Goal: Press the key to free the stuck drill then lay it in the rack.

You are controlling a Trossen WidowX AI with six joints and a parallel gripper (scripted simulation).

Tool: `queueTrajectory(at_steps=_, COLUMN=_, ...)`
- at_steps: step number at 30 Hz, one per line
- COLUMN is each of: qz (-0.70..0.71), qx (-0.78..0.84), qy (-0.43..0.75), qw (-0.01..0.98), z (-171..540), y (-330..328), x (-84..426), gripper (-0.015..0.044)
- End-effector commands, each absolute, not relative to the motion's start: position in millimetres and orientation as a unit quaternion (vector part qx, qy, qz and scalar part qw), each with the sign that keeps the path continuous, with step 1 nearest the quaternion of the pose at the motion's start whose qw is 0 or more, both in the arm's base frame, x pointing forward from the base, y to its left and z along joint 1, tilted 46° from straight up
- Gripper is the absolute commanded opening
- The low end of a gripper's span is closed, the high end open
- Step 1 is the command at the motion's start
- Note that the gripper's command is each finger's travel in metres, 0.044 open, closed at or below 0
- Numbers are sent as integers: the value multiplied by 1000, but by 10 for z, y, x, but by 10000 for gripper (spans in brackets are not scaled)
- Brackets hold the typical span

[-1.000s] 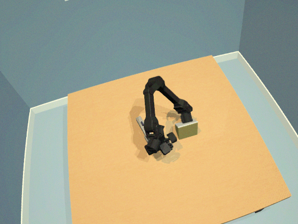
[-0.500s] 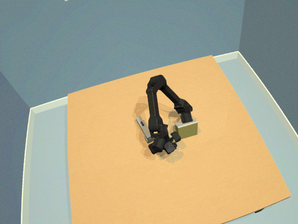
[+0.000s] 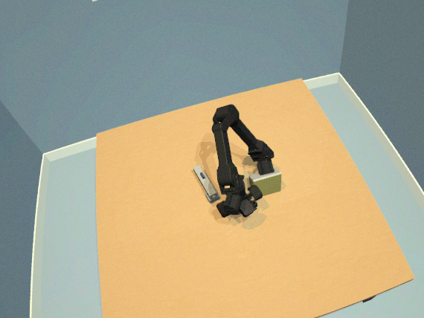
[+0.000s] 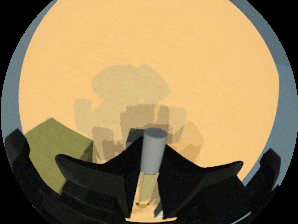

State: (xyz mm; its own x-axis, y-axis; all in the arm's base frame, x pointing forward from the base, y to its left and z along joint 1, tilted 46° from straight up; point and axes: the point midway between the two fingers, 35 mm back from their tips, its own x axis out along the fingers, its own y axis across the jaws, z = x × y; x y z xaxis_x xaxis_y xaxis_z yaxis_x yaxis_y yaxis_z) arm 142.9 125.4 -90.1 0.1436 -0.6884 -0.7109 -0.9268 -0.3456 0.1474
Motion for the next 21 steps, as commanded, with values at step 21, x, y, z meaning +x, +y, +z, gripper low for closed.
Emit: queueTrajectory(at_steps=21, qz=357, qx=-737, qy=549, qw=166, z=-1073, y=1020, x=1415, gripper=0)
